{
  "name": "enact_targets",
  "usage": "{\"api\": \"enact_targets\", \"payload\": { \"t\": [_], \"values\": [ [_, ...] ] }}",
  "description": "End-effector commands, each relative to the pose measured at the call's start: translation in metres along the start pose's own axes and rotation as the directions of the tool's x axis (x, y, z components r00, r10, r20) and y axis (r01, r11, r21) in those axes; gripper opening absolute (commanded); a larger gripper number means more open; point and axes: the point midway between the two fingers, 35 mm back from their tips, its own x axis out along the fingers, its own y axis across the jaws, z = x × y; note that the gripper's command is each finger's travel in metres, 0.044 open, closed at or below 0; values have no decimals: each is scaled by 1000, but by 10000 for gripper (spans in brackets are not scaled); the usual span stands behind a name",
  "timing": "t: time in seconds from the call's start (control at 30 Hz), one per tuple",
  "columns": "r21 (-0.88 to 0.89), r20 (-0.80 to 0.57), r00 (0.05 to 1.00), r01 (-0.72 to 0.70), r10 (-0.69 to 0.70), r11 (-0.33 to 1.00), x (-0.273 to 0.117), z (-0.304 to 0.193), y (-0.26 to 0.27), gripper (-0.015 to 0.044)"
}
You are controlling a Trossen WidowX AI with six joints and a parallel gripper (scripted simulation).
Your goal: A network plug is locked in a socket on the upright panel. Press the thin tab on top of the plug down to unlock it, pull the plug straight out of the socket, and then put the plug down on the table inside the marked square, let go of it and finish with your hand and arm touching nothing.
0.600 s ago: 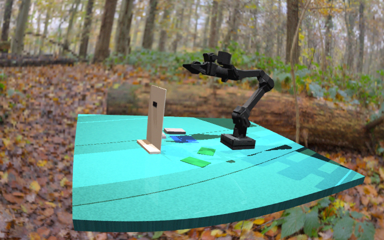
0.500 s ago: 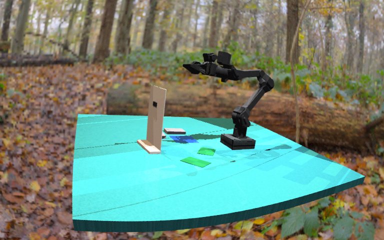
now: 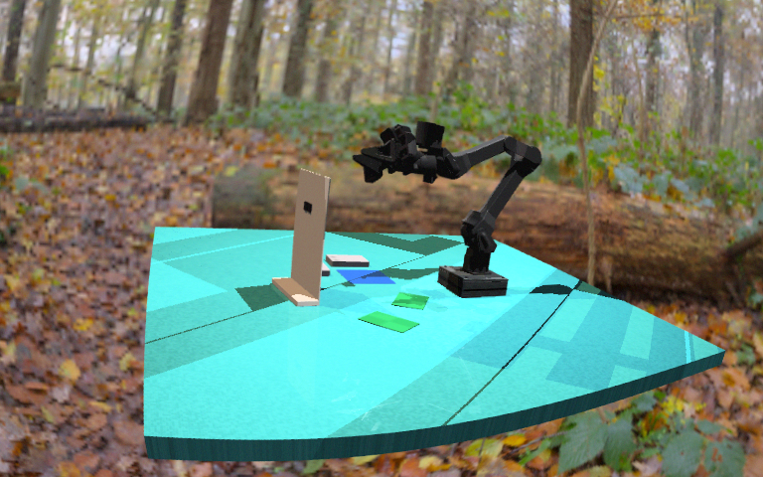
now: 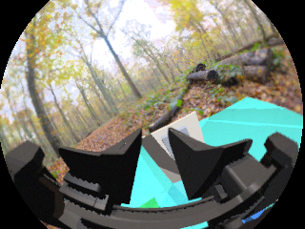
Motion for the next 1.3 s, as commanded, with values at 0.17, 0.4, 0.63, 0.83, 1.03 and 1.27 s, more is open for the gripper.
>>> {"api": "enact_targets", "payload": {
  "t": [0.17, 0.4, 0.63, 0.83, 1.03, 1.27],
  "values": [
    [320, -57, 997, -29, 50, 947, -2, -37, -29, 156],
    [542, -90, 992, -26, 89, 840, -12, -61, -47, 156],
    [731, -121, 984, 1, 128, 682, -27, -83, -61, 156],
    [857, -146, 976, 42, 162, 514, -43, -101, -69, 156],
    [882, -152, 974, 55, 171, 469, -48, -105, -70, 156],
    [881, -151, 974, 55, 169, 470, -39, -104, -71, 156]
  ]
}}
